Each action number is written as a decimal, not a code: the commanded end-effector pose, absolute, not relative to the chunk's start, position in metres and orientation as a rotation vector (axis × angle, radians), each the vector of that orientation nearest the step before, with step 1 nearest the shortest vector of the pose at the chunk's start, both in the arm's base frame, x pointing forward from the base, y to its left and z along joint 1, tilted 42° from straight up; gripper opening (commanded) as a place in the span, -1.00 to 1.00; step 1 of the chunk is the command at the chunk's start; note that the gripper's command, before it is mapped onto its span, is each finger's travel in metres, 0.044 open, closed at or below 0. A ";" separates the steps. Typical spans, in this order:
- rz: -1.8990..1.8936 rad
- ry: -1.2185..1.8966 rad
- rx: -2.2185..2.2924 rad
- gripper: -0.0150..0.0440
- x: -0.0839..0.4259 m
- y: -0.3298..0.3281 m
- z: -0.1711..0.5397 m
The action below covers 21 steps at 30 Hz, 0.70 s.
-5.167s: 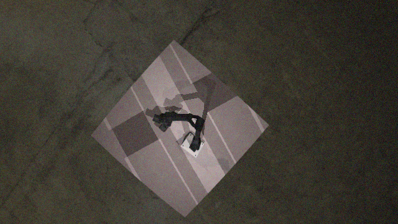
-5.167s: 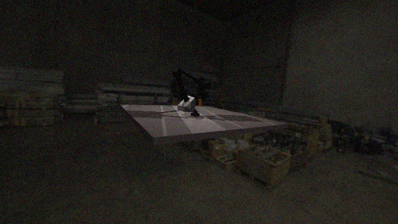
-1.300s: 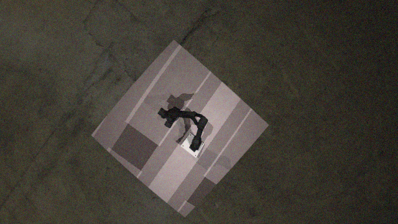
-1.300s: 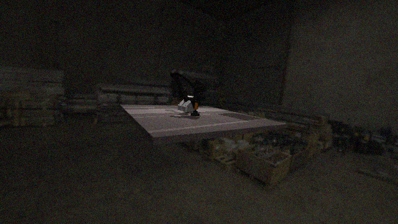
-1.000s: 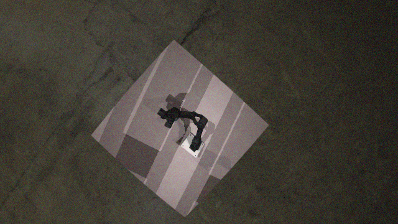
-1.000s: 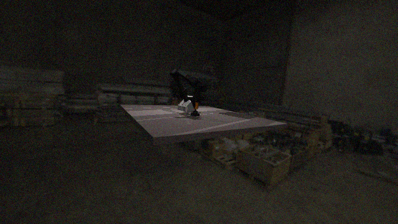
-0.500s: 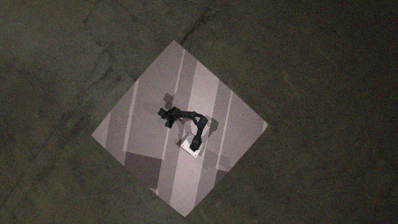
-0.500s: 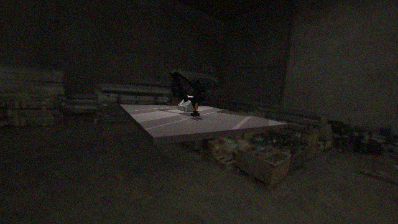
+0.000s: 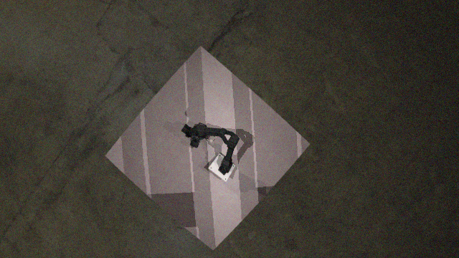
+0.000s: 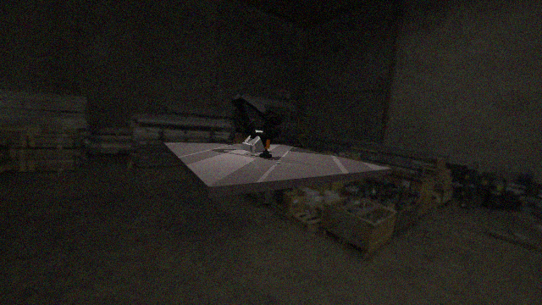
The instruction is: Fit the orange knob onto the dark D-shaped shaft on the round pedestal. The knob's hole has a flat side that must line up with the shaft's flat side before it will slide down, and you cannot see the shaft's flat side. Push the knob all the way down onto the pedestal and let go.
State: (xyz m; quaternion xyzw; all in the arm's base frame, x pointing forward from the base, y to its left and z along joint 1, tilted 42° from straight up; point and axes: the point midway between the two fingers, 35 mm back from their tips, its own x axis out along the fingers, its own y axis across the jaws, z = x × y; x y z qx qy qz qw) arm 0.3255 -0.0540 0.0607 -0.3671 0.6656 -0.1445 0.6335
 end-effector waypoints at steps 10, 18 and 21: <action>-0.319 1.521 -0.848 -0.49 0.325 -0.057 0.059; -0.319 1.521 -0.848 -0.49 0.325 -0.057 0.059; -0.319 1.521 -0.848 -0.49 0.326 -0.055 0.060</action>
